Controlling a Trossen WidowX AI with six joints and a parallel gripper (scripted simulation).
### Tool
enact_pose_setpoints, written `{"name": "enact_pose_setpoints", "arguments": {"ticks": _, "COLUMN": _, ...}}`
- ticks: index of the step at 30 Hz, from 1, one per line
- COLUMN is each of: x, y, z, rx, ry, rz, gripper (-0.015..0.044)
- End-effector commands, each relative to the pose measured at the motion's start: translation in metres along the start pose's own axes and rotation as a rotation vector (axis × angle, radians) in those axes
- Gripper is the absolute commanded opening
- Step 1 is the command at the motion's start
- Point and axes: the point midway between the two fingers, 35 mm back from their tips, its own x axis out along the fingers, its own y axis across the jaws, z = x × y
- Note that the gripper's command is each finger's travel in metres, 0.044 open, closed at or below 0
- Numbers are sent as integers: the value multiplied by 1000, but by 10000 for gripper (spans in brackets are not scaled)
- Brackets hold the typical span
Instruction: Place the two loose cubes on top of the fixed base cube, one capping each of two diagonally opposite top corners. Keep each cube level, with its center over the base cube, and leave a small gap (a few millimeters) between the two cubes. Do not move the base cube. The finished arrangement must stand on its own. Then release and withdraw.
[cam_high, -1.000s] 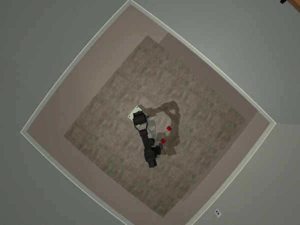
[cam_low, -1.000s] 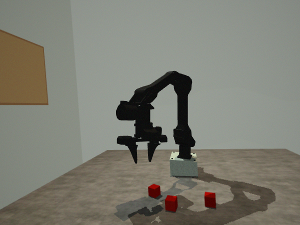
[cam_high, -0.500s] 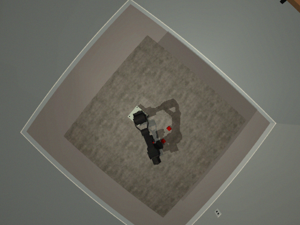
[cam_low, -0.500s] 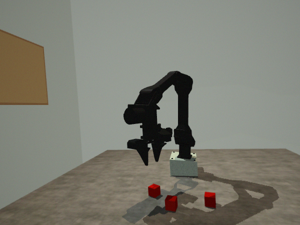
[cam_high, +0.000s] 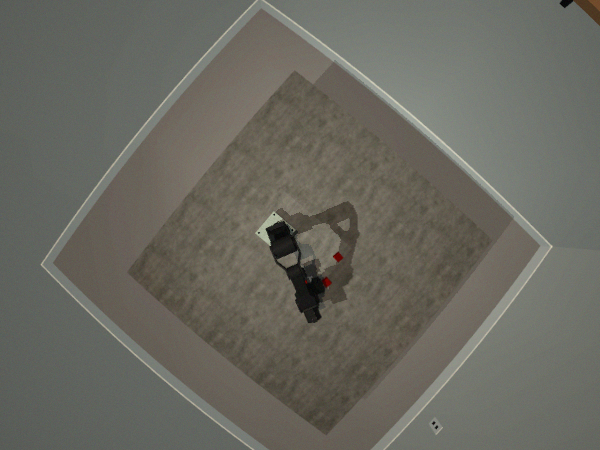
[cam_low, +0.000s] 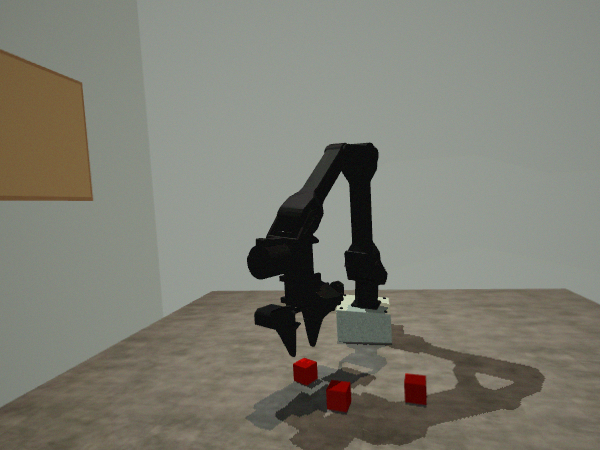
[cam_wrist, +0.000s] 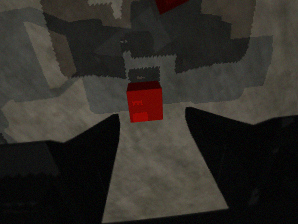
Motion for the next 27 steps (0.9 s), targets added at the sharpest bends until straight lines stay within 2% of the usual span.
{"name": "enact_pose_setpoints", "arguments": {"ticks": 1, "x": 9, "y": 4, "z": -1, "rx": 6, "ry": 6, "rz": 12, "gripper": 265}}
{"name": "enact_pose_setpoints", "arguments": {"ticks": 24, "x": 41, "y": 5, "z": -1, "rx": 6, "ry": 6, "rz": 12, "gripper": 265}}
{"name": "enact_pose_setpoints", "arguments": {"ticks": 27, "x": 41, "y": 5, "z": -1, "rx": 6, "ry": 6, "rz": 12, "gripper": 186}}
